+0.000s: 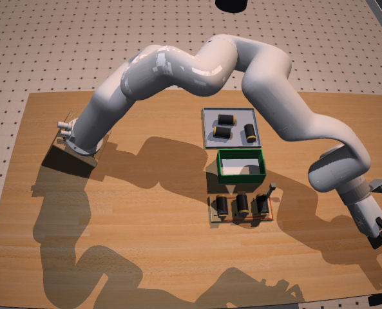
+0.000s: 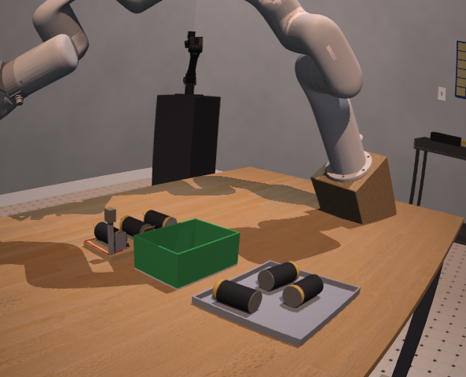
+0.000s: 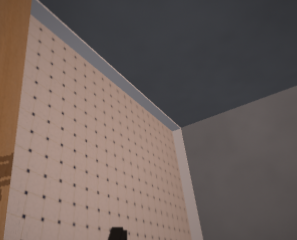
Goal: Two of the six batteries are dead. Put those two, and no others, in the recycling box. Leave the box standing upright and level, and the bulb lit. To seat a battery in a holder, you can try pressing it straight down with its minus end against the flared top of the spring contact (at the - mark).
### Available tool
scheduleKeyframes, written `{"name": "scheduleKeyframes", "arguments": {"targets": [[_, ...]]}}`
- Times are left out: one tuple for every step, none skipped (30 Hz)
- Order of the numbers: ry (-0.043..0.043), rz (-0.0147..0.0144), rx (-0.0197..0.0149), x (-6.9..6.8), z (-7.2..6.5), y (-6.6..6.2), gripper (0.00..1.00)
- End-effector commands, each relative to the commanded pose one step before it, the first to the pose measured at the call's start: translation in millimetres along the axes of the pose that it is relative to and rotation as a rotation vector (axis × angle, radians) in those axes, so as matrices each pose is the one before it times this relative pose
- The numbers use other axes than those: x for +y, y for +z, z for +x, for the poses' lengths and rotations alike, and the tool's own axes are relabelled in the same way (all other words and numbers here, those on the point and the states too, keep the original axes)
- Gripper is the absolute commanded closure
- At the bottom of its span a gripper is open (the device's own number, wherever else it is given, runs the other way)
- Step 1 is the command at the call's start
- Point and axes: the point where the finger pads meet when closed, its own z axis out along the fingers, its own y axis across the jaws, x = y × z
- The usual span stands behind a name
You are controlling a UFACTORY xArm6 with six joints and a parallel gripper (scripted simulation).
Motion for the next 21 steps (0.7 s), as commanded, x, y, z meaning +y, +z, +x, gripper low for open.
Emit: {"name": "scheduleKeyframes", "arguments": {"targets": [[0.11639,0.03859,-0.07759,0.00,-10.96,-15.29,0.00],[0.05882,0.01859,-0.03578,-2.00,-7.84,-6.28,0.00],[0.00000,0.00000,0.00000,0.00,0.00,0.00,0.00],[0.00000,0.00000,0.00000,0.00,0.00,0.00,0.00],[0.06144,0.01913,-0.03862,-2.07,-8.94,-6.54,0.00],[0.00000,0.00000,0.00000,0.00,0.00,0.00,0.00],[0.00000,0.00000,0.00000,0.00,0.00,0.00,0.00],[0.06367,0.01945,-0.04134,-2.06,-10.11,-6.71,0.00],[0.00000,0.00000,0.00000,0.00,0.00,0.00,0.00],[0.00000,0.00000,0.00000,0.00,0.00,0.00,0.00],[0.00000,0.00000,0.00000,0.00,0.00,0.00,0.00],[0.00000,0.00000,0.00000,0.00,0.00,0.00,0.00],[0.06552,0.01954,-0.04390,-1.97,-11.29,-6.79,0.00],[0.06175,0.01792,-0.04259,-1.62,-11.49,-6.21,0.00],[0.00522,0.00149,-0.00365,-0.10,-1.02,-0.49,0.00],[0.00000,0.00000,0.00000,0.00,0.00,0.00,0.00],[0.00000,0.00000,0.00000,0.00,0.00,0.00,0.00],[0.06802,0.01906,-0.04831,-1.47,-13.63,-6.61,0.00],[0.00000,0.00000,0.00000,0.00,0.00,0.00,0.00],[0.00000,0.00000,0.00000,0.00,0.00,0.00,0.00],[0.06867,0.01850,-0.05006,-1.05,-14.71,-6.35,0.00]]}}
